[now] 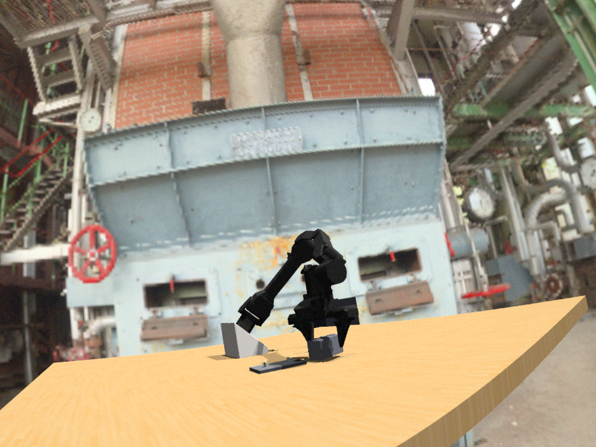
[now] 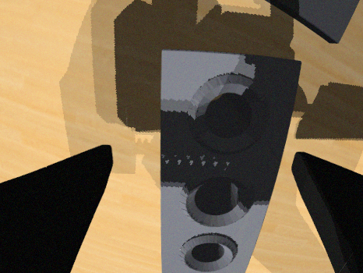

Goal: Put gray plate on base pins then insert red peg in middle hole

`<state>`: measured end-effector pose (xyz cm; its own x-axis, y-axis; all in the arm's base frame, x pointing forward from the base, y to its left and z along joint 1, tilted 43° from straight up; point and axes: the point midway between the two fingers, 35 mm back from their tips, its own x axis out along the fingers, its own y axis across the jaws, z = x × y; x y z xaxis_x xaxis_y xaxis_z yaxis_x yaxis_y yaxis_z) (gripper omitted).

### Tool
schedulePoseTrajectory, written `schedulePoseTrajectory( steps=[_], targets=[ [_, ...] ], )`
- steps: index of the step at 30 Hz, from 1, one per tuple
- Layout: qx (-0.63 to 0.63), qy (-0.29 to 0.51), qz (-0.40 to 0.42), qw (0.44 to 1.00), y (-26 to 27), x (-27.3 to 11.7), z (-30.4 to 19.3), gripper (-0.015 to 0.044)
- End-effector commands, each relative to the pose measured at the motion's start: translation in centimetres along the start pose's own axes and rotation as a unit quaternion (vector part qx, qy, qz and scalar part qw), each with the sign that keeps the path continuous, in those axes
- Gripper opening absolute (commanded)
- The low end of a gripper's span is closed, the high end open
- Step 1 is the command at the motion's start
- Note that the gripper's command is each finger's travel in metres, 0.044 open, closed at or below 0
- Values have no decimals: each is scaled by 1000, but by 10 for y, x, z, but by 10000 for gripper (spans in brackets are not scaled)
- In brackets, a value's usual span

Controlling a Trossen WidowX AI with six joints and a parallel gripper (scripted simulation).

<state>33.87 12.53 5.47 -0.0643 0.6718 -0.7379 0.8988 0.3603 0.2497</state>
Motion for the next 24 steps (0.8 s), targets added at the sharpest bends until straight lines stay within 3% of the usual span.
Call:
schedulePoseTrajectory(
  steps=[1, 6, 17, 24],
  targets=[
    [5, 4, -3, 1000, -2, 8, -1, 440],
    [5, 4, -3, 1000, -2, 13, -1, 440],
    [5, 4, -3, 1000, -2, 13, -1, 151],
    [5, 4, -3, 1000, -2, 13, -1, 105]
  ],
)
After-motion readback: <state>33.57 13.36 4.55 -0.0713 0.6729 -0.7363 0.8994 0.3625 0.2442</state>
